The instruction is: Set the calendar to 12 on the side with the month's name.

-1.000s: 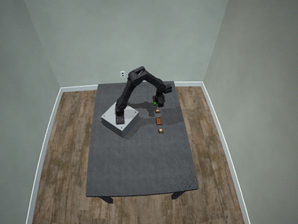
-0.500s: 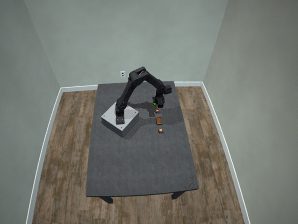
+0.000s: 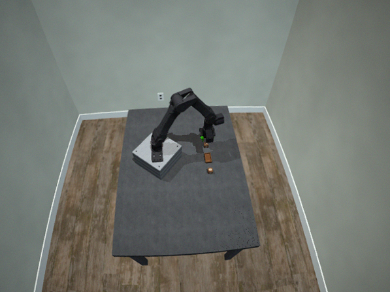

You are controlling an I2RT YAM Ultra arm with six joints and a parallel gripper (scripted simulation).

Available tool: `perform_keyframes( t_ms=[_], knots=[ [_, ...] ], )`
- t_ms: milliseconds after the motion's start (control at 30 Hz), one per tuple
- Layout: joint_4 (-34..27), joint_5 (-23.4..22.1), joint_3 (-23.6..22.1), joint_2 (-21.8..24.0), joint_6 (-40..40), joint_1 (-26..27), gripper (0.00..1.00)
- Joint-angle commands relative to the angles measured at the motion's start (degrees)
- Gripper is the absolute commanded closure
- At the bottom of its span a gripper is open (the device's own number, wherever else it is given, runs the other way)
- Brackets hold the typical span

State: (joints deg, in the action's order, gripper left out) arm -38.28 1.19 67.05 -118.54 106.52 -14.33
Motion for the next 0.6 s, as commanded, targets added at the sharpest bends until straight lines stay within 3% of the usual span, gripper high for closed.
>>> perform_keyframes(
  t_ms=[0,567],
  knots=[
    [1.44,0.23,0.03,-0.09,-0.05,0.04,0.55],
    [4.68,0.23,-0.81,-2.48,-0.12,0.11,0.55]
  ],
)
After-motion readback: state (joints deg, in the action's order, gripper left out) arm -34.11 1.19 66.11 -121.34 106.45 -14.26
